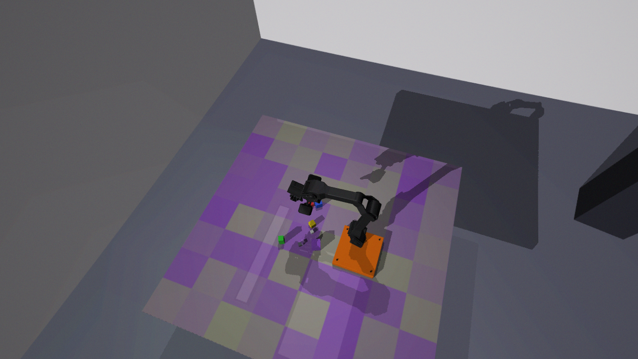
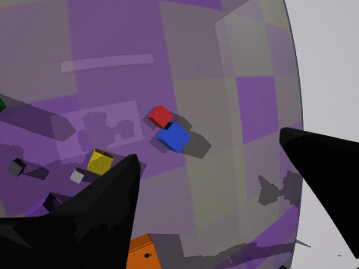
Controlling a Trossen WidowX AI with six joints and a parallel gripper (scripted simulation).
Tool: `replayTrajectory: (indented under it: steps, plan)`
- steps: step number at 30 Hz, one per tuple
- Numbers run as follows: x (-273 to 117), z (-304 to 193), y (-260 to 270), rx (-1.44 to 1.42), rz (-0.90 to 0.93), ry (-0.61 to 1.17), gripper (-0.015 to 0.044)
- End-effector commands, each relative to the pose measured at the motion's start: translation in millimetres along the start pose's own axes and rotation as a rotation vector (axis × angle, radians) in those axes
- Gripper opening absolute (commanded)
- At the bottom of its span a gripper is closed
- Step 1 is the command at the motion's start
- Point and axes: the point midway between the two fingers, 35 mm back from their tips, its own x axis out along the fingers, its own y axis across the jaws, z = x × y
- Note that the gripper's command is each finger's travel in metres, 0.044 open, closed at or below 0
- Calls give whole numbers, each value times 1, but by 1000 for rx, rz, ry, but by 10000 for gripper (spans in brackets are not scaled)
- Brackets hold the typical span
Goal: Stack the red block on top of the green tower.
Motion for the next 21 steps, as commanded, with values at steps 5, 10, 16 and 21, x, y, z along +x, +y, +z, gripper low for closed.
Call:
replayTrajectory:
  steps: [5, 10, 16, 21]
  plan:
    - [52, -2, 1, -262, 185, 110, 440]
    - [86, -7, 1, -413, 332, 131, 440]
    - [124, -14, 0, -564, 509, 99, 440]
    - [129, -15, 0, -579, 528, 91, 440]
